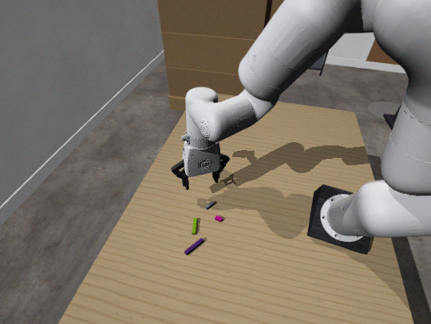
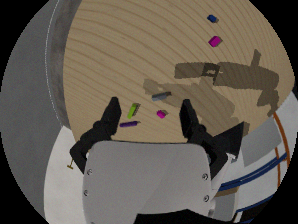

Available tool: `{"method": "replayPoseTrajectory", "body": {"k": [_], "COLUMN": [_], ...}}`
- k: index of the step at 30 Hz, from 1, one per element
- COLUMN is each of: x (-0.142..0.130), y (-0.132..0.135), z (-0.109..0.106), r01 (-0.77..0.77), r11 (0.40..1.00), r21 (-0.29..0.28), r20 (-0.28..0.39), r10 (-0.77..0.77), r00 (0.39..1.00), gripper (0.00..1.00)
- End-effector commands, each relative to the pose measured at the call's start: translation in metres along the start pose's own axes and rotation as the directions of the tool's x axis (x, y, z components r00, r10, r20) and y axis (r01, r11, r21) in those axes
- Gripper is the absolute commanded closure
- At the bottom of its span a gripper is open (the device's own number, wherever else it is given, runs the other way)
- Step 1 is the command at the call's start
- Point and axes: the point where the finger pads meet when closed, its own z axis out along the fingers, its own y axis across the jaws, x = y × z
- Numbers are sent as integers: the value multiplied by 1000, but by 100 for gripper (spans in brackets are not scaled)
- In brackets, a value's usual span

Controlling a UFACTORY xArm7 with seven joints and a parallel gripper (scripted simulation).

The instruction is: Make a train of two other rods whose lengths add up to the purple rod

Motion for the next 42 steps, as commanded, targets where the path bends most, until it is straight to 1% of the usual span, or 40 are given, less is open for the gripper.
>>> {"method": "replayPoseTrajectory", "body": {"k": [1,4,6,7,13,21,23,24,29,38,40,41,42], "x": [12,16,16,21,30,43,43,47,55,69,69,74,75], "y": [3,5,5,7,12,19,19,22,26,36,36,39,40], "z": [-1,-1,-1,-1,-2,-2,-2,-2,-3,-4,-4,-4,-4], "r01": [-167,-240,-240,-311,-440,-610,-610,-666,-747,-876,-876,-909,-917], "r11": [986,971,971,950,898,793,793,746,665,482,482,417,398], "r21": [-6,-5,-5,-5,-5,-6,-6,-7,-7,-7,-7,-6,-6], "r20": [4,5,5,6,7,6,6,5,3,-4,-4,-6,-7], "r10": [167,240,240,311,440,610,610,666,747,876,876,909,917], "r00": [986,971,971,950,898,793,793,746,665,482,482,417,398], "gripper": [0,0,0,0,0,0,0,0,0,0,0,0,0]}}
